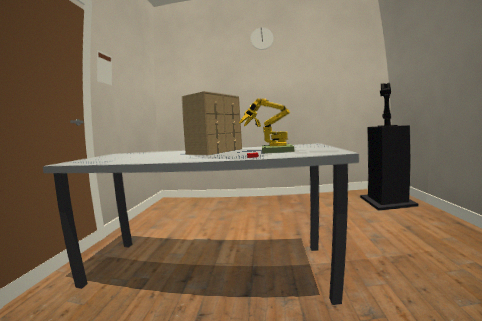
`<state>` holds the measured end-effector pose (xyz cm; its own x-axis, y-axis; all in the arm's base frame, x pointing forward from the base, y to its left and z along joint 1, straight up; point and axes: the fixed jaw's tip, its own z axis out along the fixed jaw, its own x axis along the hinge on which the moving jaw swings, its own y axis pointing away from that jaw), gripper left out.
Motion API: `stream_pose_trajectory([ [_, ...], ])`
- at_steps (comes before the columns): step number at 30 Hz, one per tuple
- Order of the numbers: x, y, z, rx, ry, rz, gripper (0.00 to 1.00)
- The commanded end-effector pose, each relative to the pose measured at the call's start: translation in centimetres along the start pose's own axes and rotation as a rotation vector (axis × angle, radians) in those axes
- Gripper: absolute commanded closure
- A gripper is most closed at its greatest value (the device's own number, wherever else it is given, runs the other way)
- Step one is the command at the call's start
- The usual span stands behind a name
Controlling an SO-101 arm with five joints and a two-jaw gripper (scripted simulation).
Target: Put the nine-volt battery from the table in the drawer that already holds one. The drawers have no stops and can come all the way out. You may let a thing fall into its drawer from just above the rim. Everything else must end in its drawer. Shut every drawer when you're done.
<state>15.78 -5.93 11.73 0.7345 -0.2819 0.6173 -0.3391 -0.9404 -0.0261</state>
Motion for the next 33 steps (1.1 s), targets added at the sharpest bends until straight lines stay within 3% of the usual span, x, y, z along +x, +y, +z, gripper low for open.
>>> stream_pose_trajectory([
  [1, 0.4, -0.2, -0.2, 0.009, 0.028, -0.016, 0.5],
  [23, 0.4, -0.2, -0.2, 0.009, 0.028, -0.016, 0.5],
  [33, 0.9, 3.0, 2.4, -0.101, 0.086, 0.08, 0.6],
])
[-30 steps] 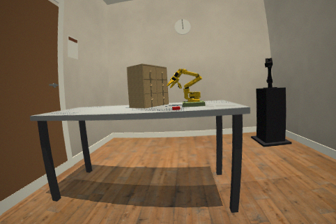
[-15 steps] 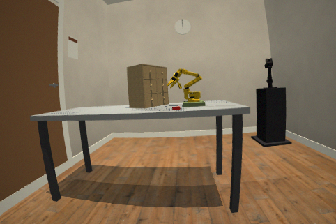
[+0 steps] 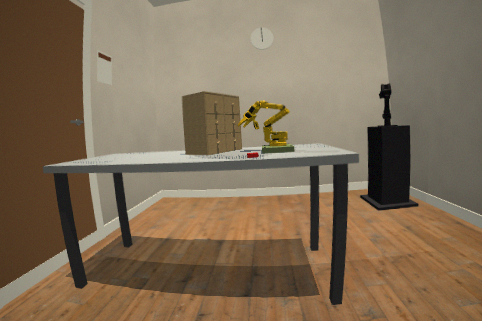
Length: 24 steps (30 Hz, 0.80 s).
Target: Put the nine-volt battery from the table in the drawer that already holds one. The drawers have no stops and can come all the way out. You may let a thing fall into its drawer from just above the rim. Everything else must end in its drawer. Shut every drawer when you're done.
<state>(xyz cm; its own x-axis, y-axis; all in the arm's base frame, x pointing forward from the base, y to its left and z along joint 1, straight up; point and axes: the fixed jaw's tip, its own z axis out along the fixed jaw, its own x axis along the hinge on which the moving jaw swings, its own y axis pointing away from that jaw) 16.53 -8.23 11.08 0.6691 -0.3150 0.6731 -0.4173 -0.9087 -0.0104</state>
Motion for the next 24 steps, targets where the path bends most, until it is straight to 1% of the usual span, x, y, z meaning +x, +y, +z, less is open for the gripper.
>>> stream_pose_trajectory([
  [1, 0.1, 1.4, 1.3, -0.047, 0.018, 0.034, 0.61],
  [5, -0.1, 2.8, 2.2, -0.095, 0.039, 0.069, 0.64],
  [7, -0.1, 2.8, 2.2, -0.095, 0.039, 0.069, 0.64],
  [11, -0.4, 4.2, 2.9, -0.143, 0.059, 0.102, 0.68],
  [22, -0.4, 4.2, 2.9, -0.143, 0.059, 0.102, 0.79],
  [24, -0.4, 4.2, 2.9, -0.143, 0.059, 0.102, 0.79],
])
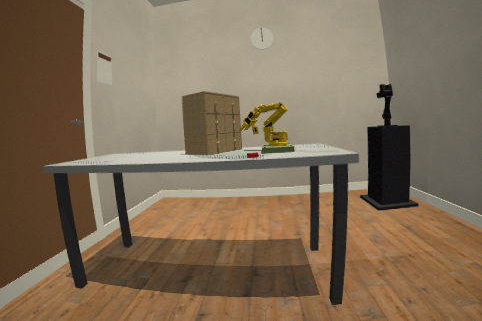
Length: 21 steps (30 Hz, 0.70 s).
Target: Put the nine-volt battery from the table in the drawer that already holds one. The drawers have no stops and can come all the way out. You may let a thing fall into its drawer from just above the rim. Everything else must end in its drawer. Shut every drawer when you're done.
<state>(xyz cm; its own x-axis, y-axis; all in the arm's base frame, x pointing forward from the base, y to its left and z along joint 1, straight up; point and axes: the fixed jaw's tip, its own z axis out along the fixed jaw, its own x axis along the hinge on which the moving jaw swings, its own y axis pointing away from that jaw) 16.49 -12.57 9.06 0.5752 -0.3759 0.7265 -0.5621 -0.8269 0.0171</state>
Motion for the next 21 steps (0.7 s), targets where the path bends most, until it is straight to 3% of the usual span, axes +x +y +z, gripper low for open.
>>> stream_pose_trajectory([
  [1, -0.3, 0.2, 0.6, -0.007, -0.014, 0.001, 0.79],
  [12, -0.4, 0.1, 4.7, -0.003, -0.014, 0.001, 0.79],
  [21, -0.4, 0.1, 4.7, -0.003, -0.014, 0.001, 0.79],
])
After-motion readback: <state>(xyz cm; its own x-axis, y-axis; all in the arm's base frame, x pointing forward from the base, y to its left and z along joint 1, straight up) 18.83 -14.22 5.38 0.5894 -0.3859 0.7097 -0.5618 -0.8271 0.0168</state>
